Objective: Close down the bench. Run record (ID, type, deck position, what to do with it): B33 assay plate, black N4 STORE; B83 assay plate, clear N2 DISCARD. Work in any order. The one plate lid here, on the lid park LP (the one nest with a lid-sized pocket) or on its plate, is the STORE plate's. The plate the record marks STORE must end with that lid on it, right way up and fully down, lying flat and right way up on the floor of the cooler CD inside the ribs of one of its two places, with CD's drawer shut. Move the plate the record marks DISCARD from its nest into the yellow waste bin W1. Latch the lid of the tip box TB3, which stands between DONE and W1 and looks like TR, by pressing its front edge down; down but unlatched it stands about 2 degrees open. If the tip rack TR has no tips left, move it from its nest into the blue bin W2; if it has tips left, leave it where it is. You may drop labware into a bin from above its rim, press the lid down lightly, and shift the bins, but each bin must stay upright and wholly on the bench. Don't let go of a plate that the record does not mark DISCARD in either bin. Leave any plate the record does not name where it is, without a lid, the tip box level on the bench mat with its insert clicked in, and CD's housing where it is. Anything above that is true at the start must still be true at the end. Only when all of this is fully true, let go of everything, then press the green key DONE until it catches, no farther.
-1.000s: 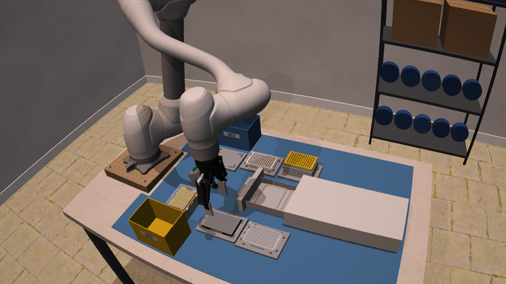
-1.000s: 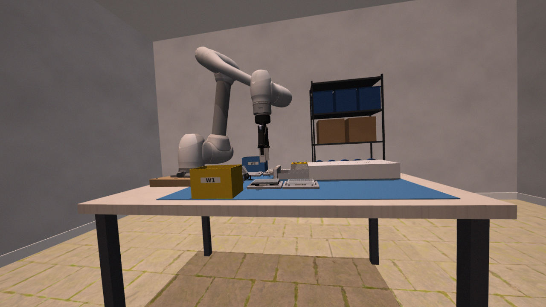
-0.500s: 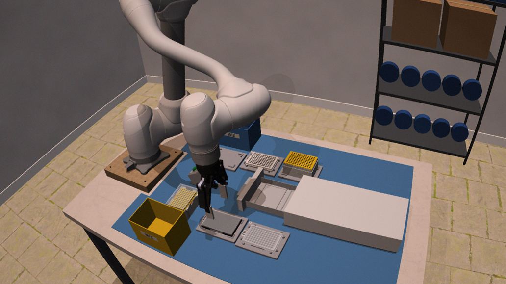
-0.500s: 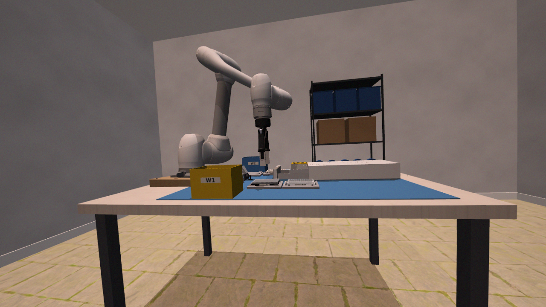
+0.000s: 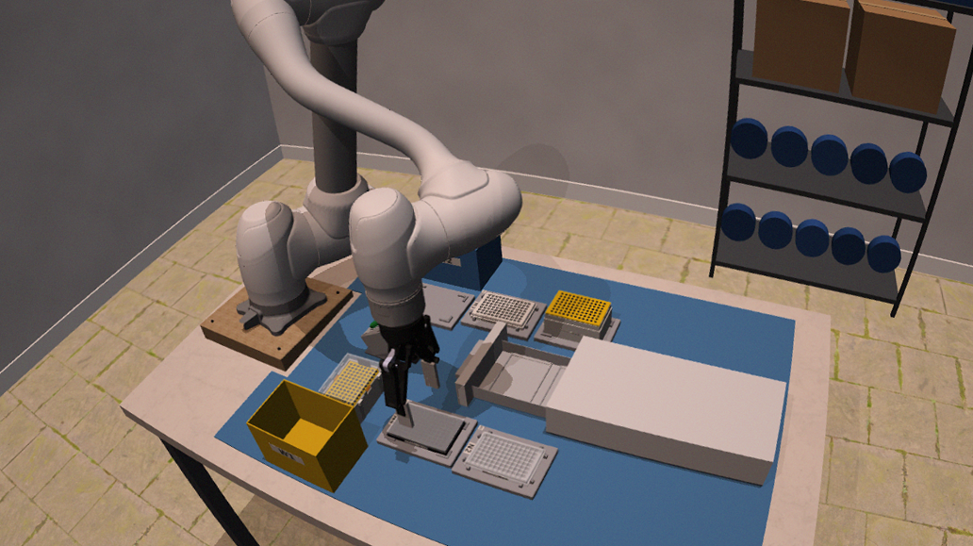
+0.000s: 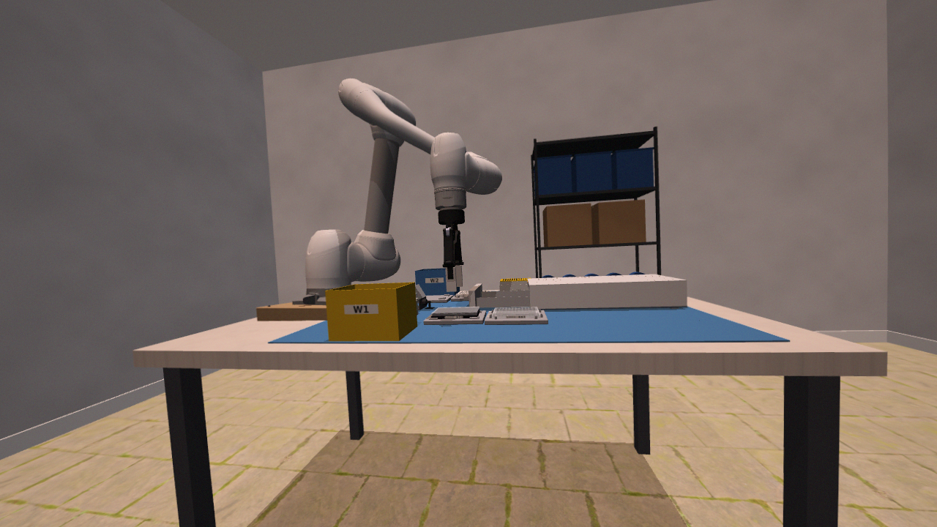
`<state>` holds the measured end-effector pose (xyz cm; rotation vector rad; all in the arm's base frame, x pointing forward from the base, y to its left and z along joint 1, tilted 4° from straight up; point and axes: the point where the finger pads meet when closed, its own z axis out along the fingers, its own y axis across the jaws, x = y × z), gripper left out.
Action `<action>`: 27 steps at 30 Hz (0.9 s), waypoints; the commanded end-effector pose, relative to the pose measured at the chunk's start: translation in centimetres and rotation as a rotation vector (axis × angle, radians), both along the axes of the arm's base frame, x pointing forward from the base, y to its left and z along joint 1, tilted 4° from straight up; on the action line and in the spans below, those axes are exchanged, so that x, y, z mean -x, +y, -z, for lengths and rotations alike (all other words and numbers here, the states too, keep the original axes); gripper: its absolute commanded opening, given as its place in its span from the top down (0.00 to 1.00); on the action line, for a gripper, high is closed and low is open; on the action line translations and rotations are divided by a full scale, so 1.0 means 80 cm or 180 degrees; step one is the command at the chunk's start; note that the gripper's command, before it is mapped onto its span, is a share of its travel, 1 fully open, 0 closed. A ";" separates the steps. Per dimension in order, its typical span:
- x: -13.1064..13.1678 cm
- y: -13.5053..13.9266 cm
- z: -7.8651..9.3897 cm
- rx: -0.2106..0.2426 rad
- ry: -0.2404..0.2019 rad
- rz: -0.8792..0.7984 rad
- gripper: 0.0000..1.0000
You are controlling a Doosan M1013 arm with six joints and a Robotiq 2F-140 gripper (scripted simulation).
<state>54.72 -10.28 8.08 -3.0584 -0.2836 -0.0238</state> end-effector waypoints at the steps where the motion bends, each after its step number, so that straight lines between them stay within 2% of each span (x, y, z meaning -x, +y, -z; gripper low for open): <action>1: 0.000 0.000 0.006 -0.0001 -0.0001 0.0000 0.34; 27: 0.000 0.003 0.044 -0.0001 -0.0001 0.0000 0.34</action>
